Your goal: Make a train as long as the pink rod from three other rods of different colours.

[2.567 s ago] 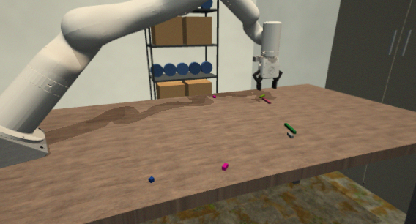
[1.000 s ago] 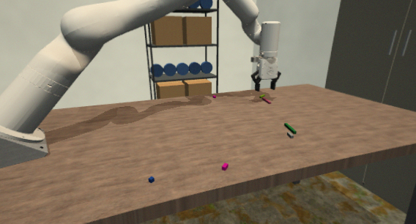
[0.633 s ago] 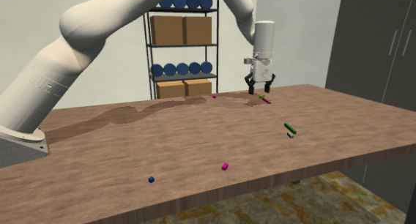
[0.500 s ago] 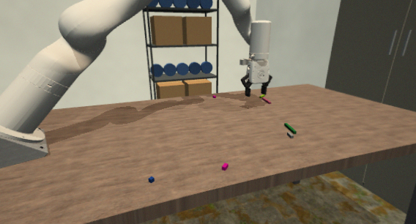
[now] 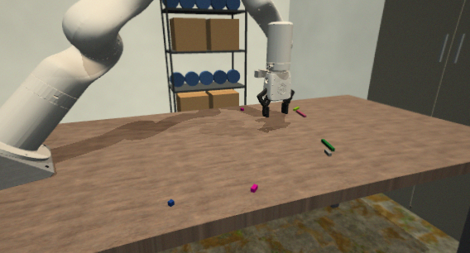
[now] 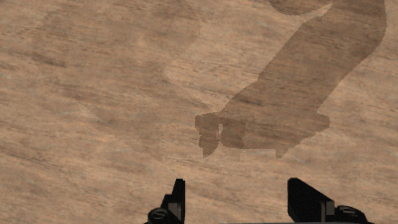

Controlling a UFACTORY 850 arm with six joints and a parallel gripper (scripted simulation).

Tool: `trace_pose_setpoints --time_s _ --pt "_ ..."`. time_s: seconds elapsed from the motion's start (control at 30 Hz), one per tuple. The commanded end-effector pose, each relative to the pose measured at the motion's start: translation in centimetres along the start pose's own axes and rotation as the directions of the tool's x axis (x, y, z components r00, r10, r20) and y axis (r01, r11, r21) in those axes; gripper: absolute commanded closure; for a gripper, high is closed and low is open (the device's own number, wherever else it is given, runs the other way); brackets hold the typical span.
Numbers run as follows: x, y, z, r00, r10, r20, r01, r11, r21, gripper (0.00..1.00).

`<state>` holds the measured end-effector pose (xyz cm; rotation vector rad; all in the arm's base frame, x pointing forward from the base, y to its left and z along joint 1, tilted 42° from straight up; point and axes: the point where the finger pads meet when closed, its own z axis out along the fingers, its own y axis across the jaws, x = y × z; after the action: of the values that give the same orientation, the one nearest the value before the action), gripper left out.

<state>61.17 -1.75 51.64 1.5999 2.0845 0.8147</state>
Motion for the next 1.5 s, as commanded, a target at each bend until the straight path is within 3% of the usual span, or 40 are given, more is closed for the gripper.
trace_pose_setpoints --time_s 0.0,0.17,0.23,0.3,0.73,0.8,0.87,0.97,1.3,1.37,1.47 --pt "-1.7 -3.6 -0.1 0.999 -0.037 -0.017 0.037 0.999 -0.022 0.00" --pt "-3.8 -8.0 0.0 0.997 -0.072 -0.017 0.072 0.997 -0.023 0.00" --pt "-3.8 -8.0 0.0 0.997 -0.072 -0.017 0.072 0.997 -0.023 0.00" --pt "-5.2 -10.9 0.0 0.995 -0.096 -0.016 0.096 0.995 -0.023 0.00" --pt "-10.0 -21.2 0.2 0.984 -0.178 -0.014 0.178 0.984 -0.024 0.00" --pt "-10.0 -21.2 0.2 0.984 -0.178 -0.014 0.178 0.984 -0.024 0.00" --pt "-11.4 -24.2 0.3 0.979 -0.202 -0.014 0.202 0.979 -0.024 0.00" --pt "-12.1 -25.8 0.3 0.977 -0.215 -0.013 0.215 0.976 -0.025 0.00" --pt "-16.3 -34.8 0.5 0.958 -0.286 -0.011 0.285 0.958 -0.026 0.00" --pt "-16.3 -34.8 0.5 0.958 -0.286 -0.011 0.285 0.958 -0.026 0.00" --pt "-17.9 -38.3 0.5 0.950 -0.312 -0.010 0.312 0.950 -0.026 0.00"
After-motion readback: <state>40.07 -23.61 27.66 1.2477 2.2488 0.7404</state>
